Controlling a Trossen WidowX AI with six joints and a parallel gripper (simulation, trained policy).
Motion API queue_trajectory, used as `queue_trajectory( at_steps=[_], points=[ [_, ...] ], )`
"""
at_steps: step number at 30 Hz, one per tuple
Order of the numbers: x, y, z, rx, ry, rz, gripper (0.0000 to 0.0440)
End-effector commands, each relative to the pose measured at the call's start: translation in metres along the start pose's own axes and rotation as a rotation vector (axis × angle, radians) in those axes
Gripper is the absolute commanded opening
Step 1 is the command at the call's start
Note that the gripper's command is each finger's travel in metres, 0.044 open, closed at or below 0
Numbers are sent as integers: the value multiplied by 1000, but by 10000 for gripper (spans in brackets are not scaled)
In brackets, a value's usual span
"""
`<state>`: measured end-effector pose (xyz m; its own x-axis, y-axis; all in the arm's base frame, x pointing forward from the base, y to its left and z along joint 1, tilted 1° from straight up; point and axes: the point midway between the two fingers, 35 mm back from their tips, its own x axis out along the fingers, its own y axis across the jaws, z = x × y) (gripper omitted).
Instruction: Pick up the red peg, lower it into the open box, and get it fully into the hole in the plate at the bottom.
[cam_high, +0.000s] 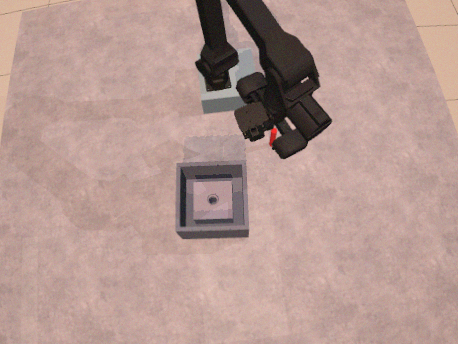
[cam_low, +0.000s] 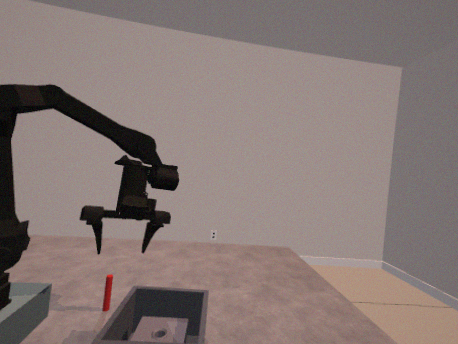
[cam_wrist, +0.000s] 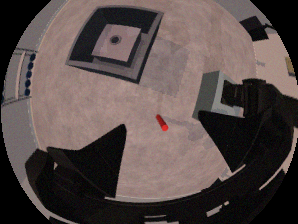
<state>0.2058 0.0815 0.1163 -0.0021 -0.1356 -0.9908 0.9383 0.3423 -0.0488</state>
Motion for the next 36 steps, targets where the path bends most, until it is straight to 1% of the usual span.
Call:
queue_trajectory(
  at_steps=[1,11,19,24,26,29,36],
  points=[
    [13,-6,-10,-18,5,-19,440],
    [55,-6,-23,-45,4,-30,440],
    [94,-1,-35,-56,12,22,440],
    [111,1,-41,-60,16,50,432],
    [117,0,-43,-59,19,52,409],
    [123,-3,-45,-56,26,43,351],
    [125,-6,-48,-71,62,15,171]
  ],
)
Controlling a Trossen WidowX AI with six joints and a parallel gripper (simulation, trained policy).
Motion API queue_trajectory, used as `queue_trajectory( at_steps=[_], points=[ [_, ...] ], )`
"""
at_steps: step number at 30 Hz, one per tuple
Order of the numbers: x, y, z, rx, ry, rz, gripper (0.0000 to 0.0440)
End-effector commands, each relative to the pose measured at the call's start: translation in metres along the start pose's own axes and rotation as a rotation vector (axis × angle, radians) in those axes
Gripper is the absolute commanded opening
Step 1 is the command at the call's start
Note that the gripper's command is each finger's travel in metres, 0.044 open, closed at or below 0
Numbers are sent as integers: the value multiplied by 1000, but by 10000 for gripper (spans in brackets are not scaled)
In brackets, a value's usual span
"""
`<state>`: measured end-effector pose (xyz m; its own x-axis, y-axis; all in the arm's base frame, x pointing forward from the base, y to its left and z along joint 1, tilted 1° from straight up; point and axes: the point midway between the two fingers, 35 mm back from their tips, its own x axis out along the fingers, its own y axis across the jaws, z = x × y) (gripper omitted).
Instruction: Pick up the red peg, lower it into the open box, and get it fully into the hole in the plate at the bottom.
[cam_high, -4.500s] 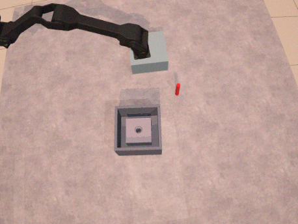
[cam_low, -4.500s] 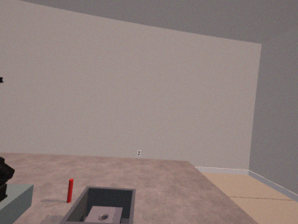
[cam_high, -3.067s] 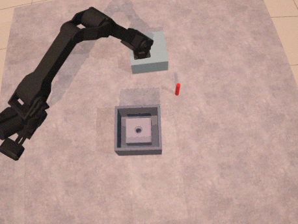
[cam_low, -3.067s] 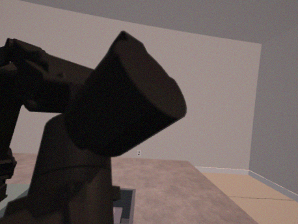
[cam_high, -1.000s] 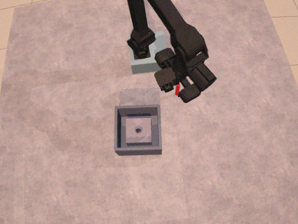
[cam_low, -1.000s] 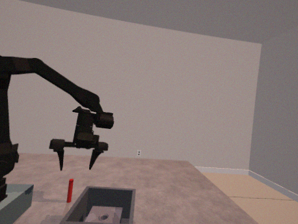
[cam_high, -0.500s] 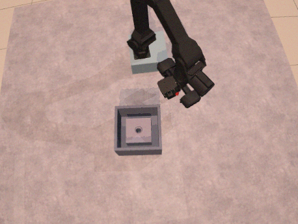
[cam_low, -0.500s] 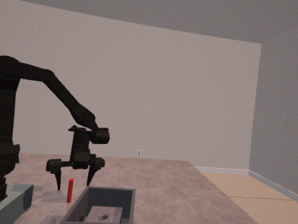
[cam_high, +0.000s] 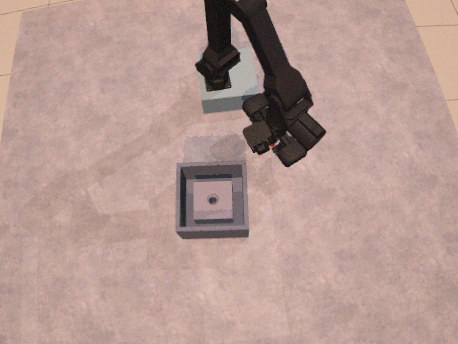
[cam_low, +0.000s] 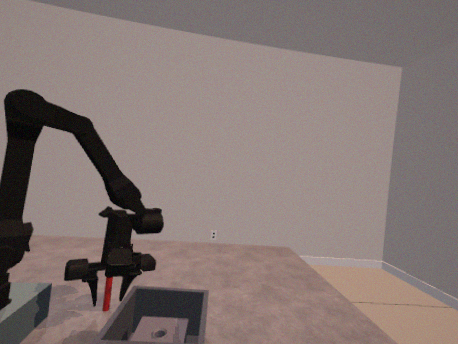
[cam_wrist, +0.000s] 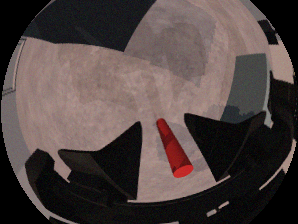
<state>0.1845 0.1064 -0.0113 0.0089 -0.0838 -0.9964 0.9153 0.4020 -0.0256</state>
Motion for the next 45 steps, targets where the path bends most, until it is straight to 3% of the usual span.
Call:
queue_trajectory(
  at_steps=[1,7,45],
  points=[
    [2,-1,-2,-13,25,-17,145],
    [0,0,-2,-32,68,-30,0],
    [-95,36,92,-190,-222,119,0]
  ],
)
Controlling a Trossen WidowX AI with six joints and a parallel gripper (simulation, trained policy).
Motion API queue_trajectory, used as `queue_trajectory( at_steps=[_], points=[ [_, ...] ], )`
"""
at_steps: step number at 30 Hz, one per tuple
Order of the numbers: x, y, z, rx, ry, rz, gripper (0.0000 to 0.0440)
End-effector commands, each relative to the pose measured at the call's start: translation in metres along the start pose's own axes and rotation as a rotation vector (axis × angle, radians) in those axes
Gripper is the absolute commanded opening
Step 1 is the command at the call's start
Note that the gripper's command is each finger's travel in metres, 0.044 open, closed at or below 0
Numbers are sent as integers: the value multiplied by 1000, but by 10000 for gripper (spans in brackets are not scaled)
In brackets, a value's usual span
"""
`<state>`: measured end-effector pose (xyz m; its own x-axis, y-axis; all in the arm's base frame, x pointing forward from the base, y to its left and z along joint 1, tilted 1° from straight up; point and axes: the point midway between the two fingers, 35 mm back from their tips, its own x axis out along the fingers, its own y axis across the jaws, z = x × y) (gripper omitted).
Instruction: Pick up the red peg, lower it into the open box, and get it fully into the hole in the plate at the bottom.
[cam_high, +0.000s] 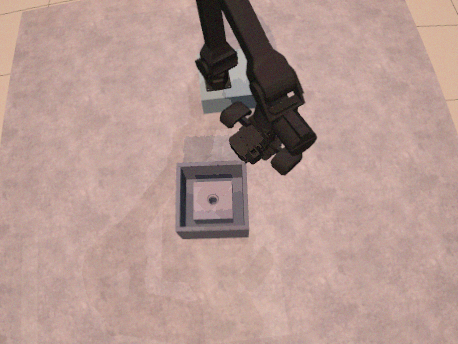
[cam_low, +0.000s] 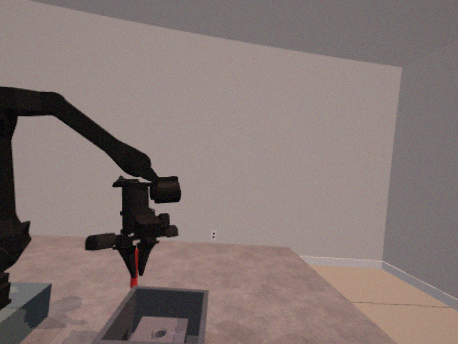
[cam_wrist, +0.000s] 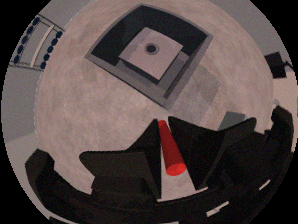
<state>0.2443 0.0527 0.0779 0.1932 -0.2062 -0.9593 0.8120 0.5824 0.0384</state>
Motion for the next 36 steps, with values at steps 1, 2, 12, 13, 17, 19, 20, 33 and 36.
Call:
queue_trajectory(
  at_steps=[1,2,12,13,17,19,20,33,36],
  points=[
    [-9,5,18,5,-26,17,0],
    [-10,6,23,7,-30,17,0],
    [-11,4,64,35,-35,1,0],
    [-10,3,68,40,-33,0,0],
    [-6,2,83,62,-31,-1,0],
    [-3,1,91,74,-29,-2,0],
    [-2,0,95,80,-28,-2,0],
    [26,-7,128,139,8,-10,1],
    [35,-8,130,146,22,-13,1]
  ],
)
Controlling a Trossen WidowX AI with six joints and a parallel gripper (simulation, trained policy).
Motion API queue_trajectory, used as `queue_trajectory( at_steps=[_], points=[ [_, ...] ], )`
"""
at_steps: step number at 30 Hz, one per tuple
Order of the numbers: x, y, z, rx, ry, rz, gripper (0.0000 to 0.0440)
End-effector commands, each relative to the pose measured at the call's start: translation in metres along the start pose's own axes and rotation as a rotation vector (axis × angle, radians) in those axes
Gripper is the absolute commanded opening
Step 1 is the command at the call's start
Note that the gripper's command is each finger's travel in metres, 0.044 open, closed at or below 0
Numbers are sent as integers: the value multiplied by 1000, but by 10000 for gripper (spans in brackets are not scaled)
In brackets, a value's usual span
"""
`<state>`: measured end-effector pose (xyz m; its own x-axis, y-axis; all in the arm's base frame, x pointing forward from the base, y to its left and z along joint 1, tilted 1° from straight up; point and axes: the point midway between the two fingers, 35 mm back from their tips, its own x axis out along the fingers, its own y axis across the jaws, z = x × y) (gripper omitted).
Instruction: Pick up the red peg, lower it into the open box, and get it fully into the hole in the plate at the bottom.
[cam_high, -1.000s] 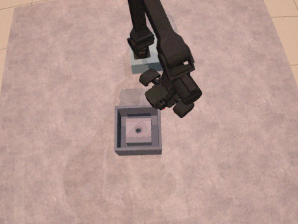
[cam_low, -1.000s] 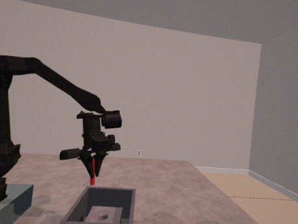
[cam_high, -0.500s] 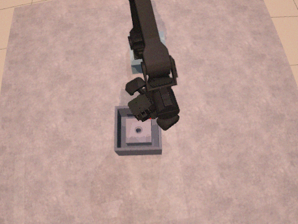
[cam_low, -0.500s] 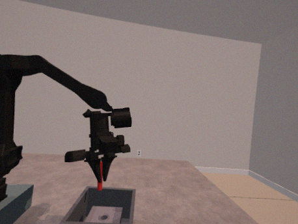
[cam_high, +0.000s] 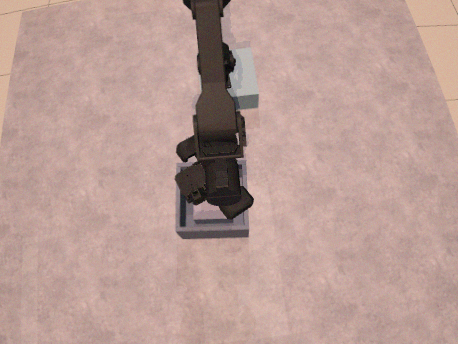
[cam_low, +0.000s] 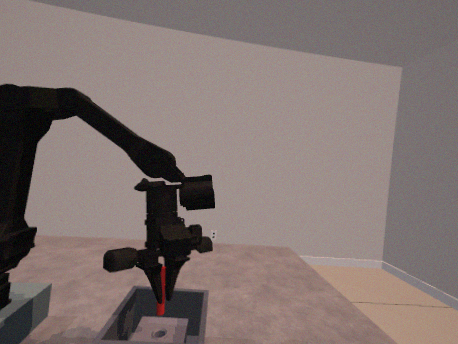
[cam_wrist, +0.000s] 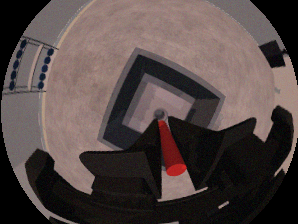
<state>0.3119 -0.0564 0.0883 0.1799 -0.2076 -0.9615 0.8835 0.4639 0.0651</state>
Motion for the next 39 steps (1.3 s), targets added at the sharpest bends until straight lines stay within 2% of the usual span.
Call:
queue_trajectory(
  at_steps=[1,5,7,11,15,27,39],
  points=[
    [12,1,5,7,21,-4,1],
    [26,0,5,6,41,-16,7],
    [32,-1,5,0,51,-24,37],
    [43,-3,5,-21,66,-40,136],
    [50,-3,8,-44,76,-62,159],
    [55,18,42,-65,38,-27,434],
    [48,34,86,-42,-71,38,440]
  ],
)
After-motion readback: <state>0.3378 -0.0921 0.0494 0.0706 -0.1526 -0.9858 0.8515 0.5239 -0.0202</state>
